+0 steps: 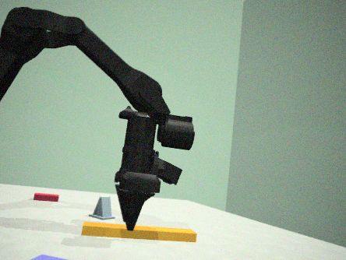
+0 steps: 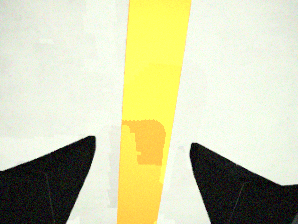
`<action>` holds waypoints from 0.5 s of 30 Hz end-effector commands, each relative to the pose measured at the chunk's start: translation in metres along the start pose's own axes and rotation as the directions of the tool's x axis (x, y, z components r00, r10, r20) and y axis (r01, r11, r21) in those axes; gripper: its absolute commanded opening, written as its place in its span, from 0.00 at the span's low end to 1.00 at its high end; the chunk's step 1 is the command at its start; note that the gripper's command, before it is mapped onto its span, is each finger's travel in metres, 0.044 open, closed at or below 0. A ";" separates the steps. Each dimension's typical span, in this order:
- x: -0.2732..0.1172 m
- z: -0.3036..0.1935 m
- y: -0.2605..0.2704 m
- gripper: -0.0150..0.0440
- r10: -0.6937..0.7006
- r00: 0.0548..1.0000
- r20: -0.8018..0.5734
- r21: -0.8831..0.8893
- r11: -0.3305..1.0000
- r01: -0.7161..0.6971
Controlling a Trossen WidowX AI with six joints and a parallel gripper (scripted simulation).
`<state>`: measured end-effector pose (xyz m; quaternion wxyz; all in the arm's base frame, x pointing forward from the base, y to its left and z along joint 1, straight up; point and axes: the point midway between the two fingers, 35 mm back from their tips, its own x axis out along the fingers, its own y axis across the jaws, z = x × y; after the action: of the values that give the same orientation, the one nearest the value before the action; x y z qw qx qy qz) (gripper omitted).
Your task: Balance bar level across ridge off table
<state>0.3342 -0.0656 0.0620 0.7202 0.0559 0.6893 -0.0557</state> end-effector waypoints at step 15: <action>0.012 -0.002 -0.001 0.79 -0.005 1.000 -0.010 0.006 1.000 0.005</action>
<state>0.3326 -0.0653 0.0512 0.7169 0.0563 0.6927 -0.0553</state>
